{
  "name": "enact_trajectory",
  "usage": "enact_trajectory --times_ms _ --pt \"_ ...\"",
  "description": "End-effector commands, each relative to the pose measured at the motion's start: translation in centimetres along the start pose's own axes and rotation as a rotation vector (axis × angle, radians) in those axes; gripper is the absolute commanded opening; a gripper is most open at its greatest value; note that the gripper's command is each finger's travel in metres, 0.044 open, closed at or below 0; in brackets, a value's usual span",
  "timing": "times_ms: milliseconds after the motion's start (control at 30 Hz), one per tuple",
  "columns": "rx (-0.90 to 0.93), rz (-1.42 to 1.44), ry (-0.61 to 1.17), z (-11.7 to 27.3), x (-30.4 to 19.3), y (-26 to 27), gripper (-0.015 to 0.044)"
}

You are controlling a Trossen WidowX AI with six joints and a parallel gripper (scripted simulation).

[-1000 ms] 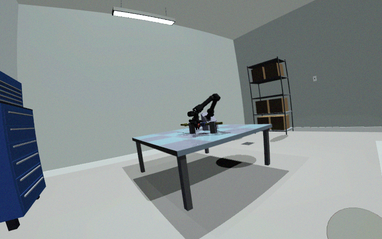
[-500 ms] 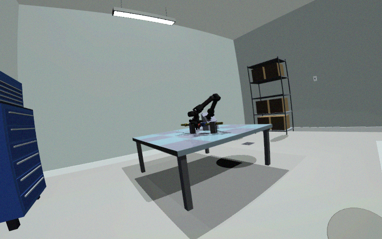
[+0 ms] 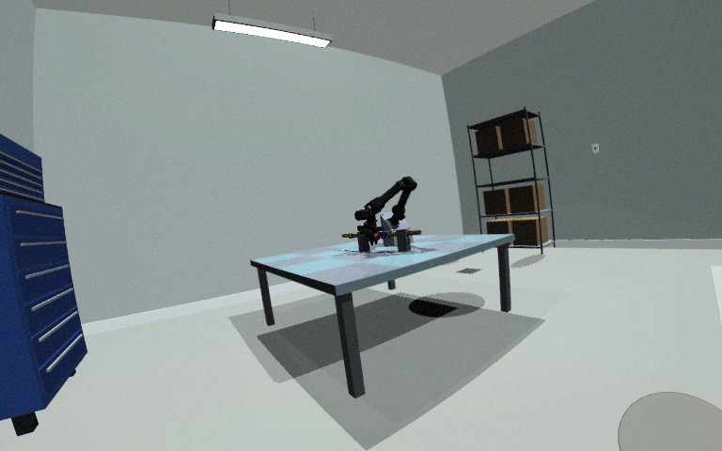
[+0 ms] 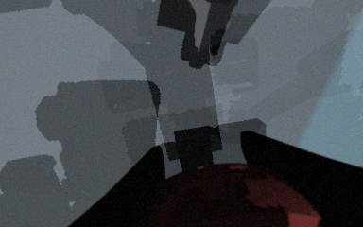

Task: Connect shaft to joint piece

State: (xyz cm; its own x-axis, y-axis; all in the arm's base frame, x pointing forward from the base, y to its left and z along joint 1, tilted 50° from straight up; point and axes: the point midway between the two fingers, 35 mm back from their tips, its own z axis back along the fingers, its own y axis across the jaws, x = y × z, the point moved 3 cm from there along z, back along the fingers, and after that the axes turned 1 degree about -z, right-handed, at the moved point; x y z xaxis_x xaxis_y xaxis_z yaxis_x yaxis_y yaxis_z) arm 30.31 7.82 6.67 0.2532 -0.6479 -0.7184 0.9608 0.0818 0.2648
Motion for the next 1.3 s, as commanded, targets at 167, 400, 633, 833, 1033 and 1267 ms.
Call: enact_trajectory --times_ms 167,400,633,833,1033,1267 --pt "0.0 0.0 0.0 0.0 0.0 0.0 0.0147" --pt "0.0 0.0 0.0 0.0 0.0 0.0 0.0042" --pt "0.0 -0.003 -0.003 0.01 0.0 -0.01 0.0" --pt "-0.004 -0.074 -0.066 0.3 -0.13 -0.32 0.0" --pt "-0.013 -0.151 -0.14 0.59 -0.31 -0.62 0.0" --pt "-0.022 -0.201 -0.187 0.78 -0.4 -0.82 0.0"
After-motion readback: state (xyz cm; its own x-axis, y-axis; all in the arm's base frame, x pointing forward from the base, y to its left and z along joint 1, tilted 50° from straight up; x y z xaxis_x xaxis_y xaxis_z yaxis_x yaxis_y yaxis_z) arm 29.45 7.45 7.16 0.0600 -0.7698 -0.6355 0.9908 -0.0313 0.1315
